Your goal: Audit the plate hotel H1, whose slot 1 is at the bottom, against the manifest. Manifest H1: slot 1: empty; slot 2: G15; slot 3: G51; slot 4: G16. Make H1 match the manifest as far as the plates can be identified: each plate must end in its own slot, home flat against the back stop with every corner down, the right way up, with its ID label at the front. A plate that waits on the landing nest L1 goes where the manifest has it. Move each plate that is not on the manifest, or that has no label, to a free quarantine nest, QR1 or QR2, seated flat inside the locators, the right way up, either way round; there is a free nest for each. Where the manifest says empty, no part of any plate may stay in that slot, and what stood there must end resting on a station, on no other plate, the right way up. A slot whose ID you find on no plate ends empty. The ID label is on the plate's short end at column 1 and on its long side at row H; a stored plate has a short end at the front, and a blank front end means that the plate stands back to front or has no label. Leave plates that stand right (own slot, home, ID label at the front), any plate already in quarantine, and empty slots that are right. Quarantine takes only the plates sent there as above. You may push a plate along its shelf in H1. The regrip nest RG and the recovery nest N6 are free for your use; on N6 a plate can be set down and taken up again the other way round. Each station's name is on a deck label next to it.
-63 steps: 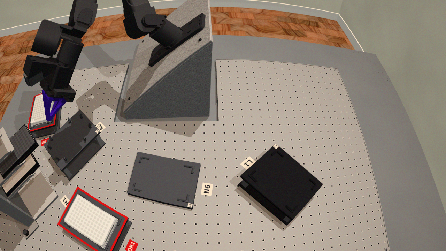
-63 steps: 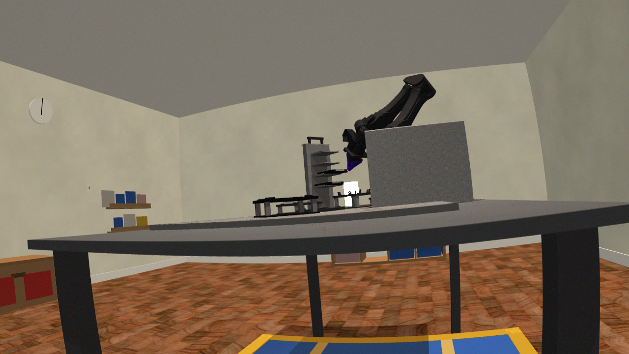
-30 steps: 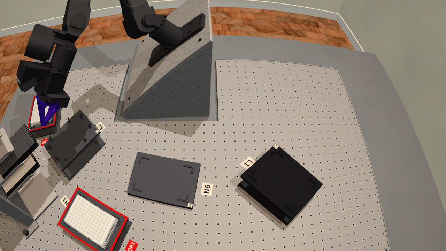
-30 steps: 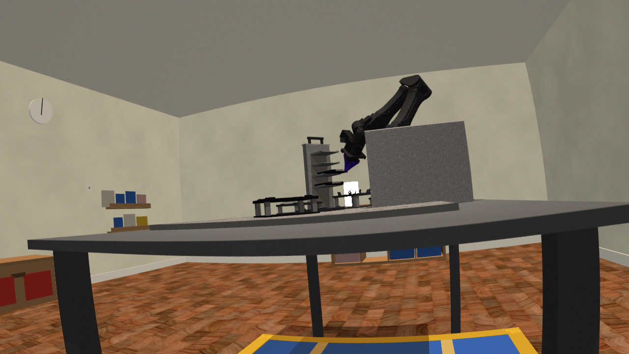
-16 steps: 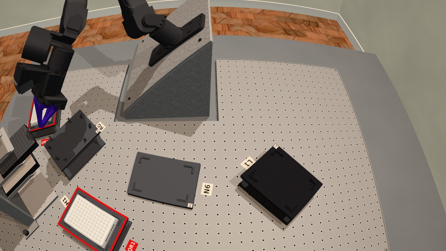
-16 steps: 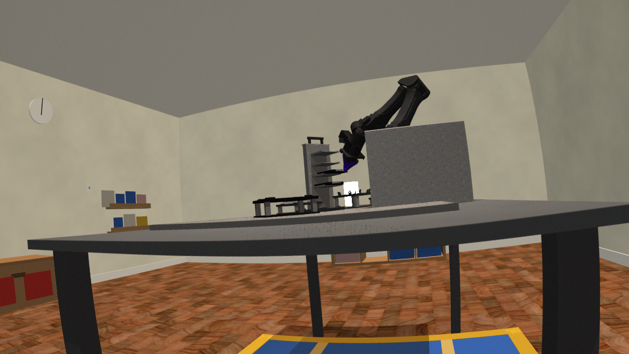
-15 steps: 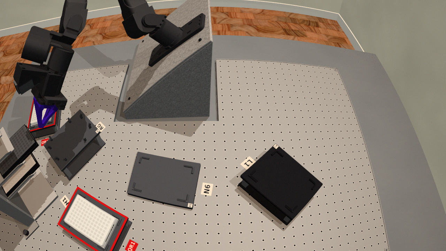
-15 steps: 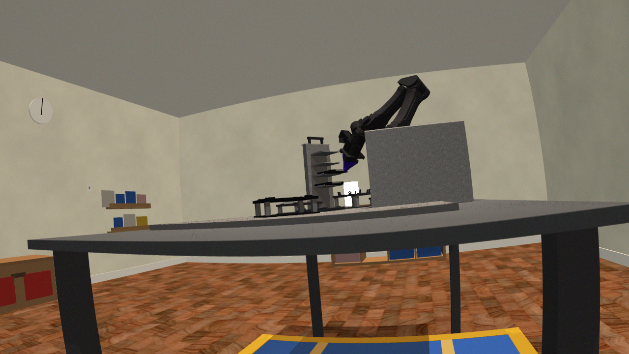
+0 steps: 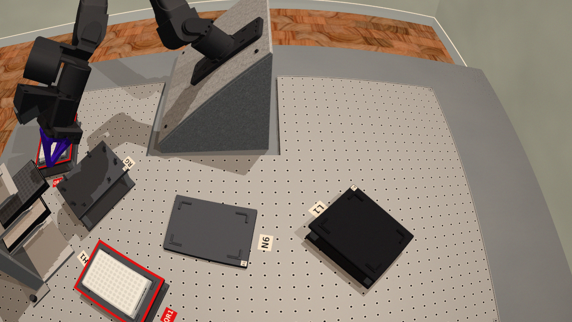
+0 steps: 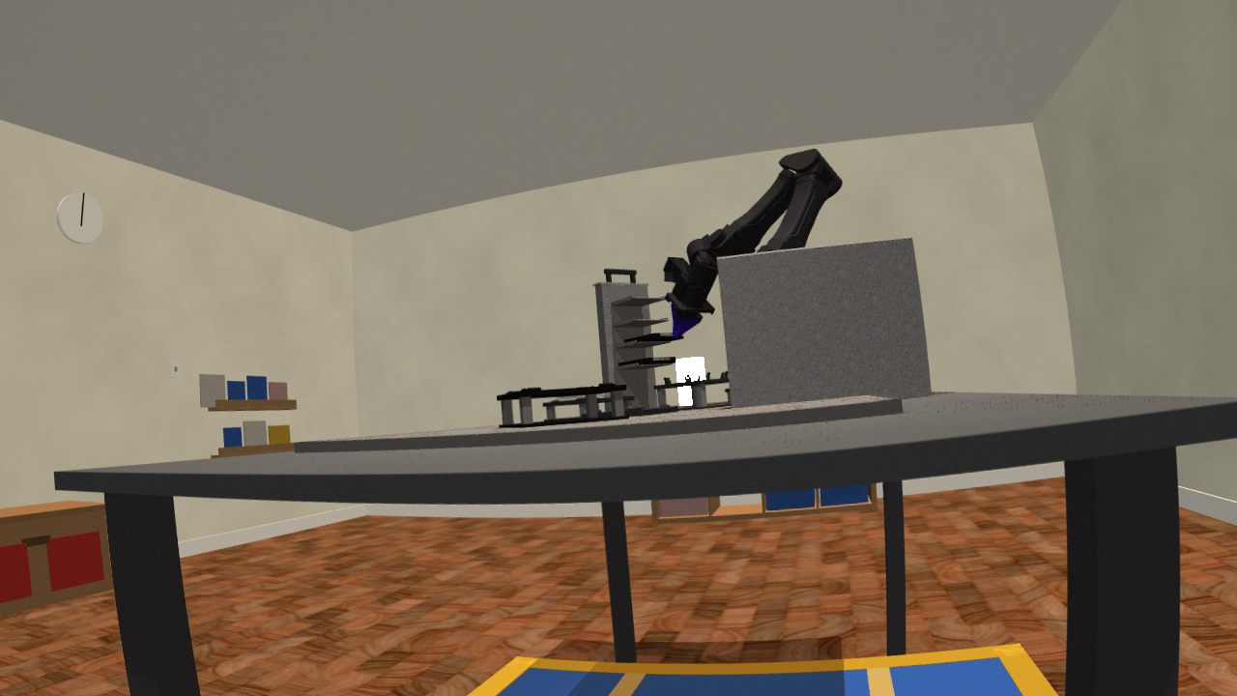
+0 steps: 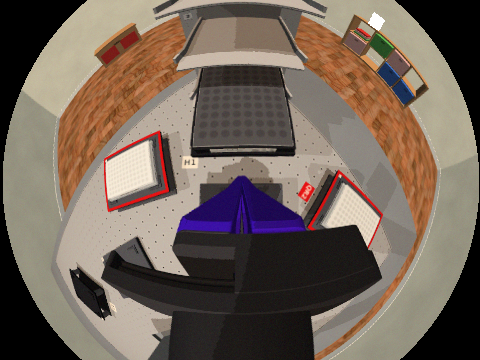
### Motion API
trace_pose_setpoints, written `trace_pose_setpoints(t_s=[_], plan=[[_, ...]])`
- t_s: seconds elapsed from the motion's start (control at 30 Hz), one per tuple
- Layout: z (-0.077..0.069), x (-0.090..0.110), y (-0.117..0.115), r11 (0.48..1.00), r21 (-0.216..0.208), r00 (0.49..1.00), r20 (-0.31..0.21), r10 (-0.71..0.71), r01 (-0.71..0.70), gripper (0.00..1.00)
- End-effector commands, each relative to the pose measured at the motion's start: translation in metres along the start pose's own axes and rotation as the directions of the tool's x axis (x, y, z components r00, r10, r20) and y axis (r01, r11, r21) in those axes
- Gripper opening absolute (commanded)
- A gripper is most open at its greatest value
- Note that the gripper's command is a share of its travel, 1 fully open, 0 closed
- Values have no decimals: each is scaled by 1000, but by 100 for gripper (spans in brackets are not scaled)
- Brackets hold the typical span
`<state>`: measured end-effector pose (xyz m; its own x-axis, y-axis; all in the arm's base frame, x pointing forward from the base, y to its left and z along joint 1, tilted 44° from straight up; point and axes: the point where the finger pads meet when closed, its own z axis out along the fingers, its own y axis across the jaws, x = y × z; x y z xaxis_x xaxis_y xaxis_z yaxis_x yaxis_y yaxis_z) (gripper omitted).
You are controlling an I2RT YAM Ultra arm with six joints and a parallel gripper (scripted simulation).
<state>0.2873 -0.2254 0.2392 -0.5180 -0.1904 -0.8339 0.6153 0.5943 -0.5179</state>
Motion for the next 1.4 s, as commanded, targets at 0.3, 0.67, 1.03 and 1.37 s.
trace_pose_setpoints(t_s=[0.3, 0.67, 1.03, 1.37], plan=[[4, -9, -1, 1000, -1, 1000, 13, 4, -4, 0], [8, -14, -1, 1000, -1, 1000, 13, 4, -4, 0], [13, -19, -1, 1000, -1, 1000, 13, 4, -4, 0], [17, -23, -1, 1000, -1, 1000, 13, 4, -4, 0]])
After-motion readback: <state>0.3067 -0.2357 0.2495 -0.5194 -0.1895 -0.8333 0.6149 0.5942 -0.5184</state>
